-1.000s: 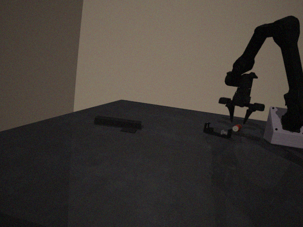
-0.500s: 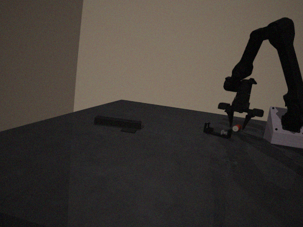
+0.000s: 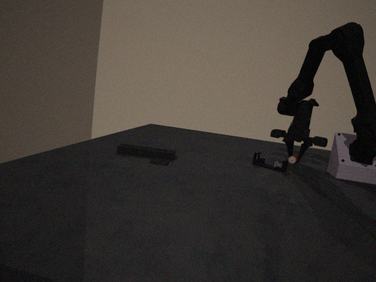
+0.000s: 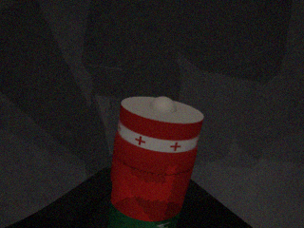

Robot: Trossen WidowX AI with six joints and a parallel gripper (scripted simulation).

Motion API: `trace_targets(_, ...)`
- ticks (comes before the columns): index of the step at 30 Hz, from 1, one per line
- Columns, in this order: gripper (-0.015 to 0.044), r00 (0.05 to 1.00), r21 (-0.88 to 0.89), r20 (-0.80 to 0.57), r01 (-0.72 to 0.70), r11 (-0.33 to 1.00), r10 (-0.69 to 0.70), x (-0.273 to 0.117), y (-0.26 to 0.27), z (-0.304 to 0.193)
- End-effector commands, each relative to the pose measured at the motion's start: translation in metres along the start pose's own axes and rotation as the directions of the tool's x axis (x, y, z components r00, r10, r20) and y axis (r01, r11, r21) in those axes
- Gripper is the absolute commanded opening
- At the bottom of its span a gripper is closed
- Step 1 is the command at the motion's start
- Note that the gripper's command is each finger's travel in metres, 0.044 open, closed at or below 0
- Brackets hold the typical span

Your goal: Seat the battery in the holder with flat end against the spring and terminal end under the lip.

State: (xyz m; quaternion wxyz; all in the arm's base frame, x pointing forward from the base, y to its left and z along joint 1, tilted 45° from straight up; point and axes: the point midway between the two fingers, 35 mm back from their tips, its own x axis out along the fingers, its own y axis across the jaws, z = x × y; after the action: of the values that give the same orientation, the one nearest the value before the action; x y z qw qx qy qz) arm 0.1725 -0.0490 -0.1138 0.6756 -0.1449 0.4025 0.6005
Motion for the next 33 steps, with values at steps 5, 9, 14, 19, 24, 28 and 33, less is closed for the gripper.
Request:
trace_targets(5, 0.0088, 1.0, 0.003, 0.002, 0.002, 1.0, -0.002, -0.043, -0.001, 0.0)
trace_targets(9, 0.0088, 1.0, 0.003, 0.002, 0.002, 1.0, -0.002, -0.05, 0.0, 0.0)
trace_targets(14, 0.0088, 1.0, 0.098, -0.003, 0.004, 0.995, -0.004, -0.053, -0.005, 0.008)
trace_targets(19, 0.0088, 1.0, 0.283, -0.009, 0.01, 0.959, -0.008, -0.059, -0.015, 0.025)
trace_targets(24, 0.0088, 1.0, 0.457, -0.013, 0.016, 0.889, -0.011, -0.063, -0.023, 0.044)
trace_targets(28, 0.0088, 1.0, 0.585, -0.016, 0.02, 0.81, -0.013, -0.067, -0.028, 0.06)
trace_targets(33, 0.0088, 1.0, 0.721, -0.022, 0.026, 0.692, -0.015, -0.07, -0.033, 0.081)
